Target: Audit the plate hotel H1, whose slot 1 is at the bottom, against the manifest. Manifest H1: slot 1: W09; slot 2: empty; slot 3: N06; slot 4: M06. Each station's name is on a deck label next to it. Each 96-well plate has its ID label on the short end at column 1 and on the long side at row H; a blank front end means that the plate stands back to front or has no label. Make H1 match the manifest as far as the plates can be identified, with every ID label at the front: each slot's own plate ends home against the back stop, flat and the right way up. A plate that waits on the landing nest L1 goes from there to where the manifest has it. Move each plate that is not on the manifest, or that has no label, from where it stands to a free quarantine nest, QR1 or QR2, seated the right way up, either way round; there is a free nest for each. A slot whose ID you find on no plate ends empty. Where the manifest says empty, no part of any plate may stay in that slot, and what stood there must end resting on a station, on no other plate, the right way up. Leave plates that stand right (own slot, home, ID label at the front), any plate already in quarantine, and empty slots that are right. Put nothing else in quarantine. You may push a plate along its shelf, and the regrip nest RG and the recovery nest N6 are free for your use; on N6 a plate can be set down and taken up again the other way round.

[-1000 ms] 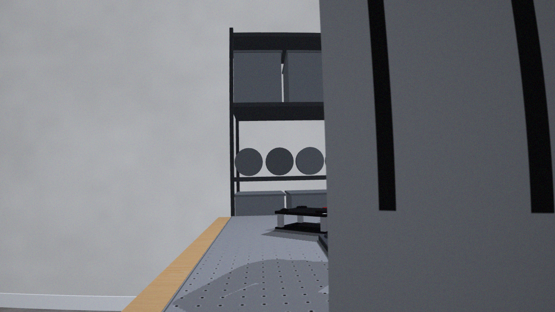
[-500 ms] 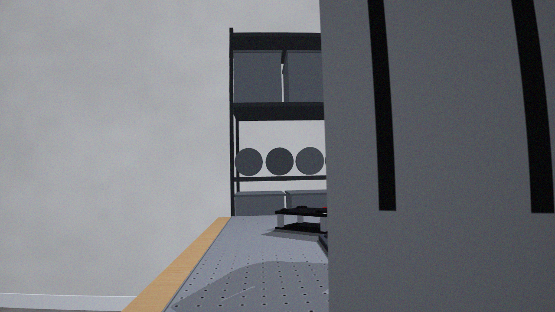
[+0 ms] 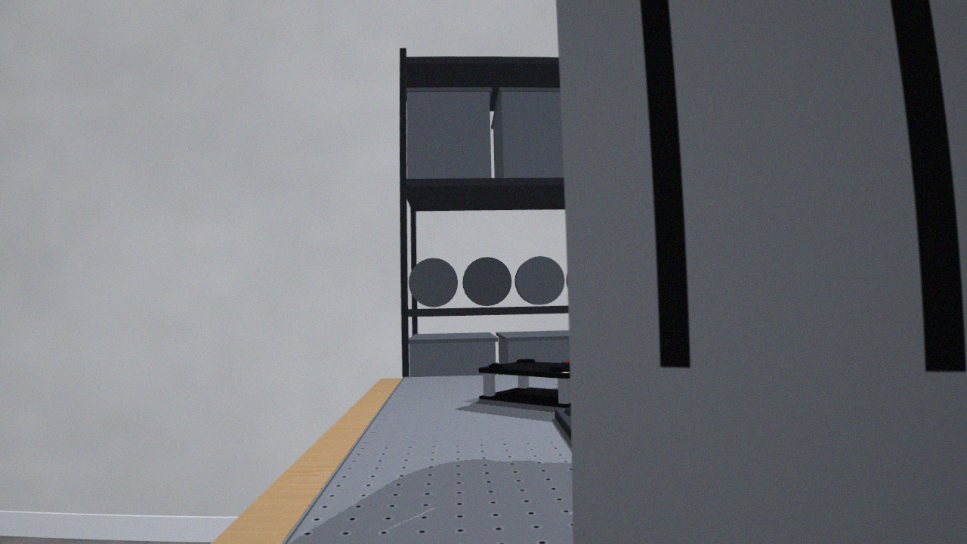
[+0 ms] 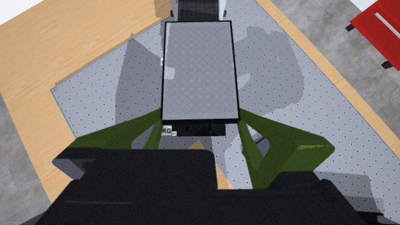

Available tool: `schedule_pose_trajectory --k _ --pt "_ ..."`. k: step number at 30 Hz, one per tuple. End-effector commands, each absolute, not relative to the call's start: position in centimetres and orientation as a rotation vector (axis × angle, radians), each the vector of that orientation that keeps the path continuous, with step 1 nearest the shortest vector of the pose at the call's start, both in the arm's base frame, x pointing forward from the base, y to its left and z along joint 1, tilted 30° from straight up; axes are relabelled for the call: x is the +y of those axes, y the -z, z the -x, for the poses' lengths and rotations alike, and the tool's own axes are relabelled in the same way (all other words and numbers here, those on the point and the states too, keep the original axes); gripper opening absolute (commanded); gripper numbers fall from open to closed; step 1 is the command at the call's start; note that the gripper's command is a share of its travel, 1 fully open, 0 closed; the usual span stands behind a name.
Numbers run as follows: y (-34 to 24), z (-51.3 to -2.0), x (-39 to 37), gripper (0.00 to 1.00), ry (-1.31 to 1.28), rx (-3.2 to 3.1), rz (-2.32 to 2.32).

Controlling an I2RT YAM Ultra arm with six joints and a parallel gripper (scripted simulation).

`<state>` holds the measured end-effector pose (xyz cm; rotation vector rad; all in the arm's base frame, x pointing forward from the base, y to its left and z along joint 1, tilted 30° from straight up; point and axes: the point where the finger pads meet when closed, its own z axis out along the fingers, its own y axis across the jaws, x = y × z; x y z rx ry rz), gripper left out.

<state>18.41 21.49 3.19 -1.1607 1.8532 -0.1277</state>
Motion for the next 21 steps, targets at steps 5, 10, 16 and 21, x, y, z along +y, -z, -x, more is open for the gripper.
schedule_pose_trajectory --k 5,10,16,21 --pt "-2.3 -18.4 21.2 0.85 0.125 1.855 1.177" --pt "-2.1 -18.4 21.2 0.85 0.124 1.854 1.179" --pt "-1.9 -18.6 21.1 0.85 0.124 1.855 1.178" --pt "-1.7 -18.7 21.0 0.85 0.125 1.855 1.177"
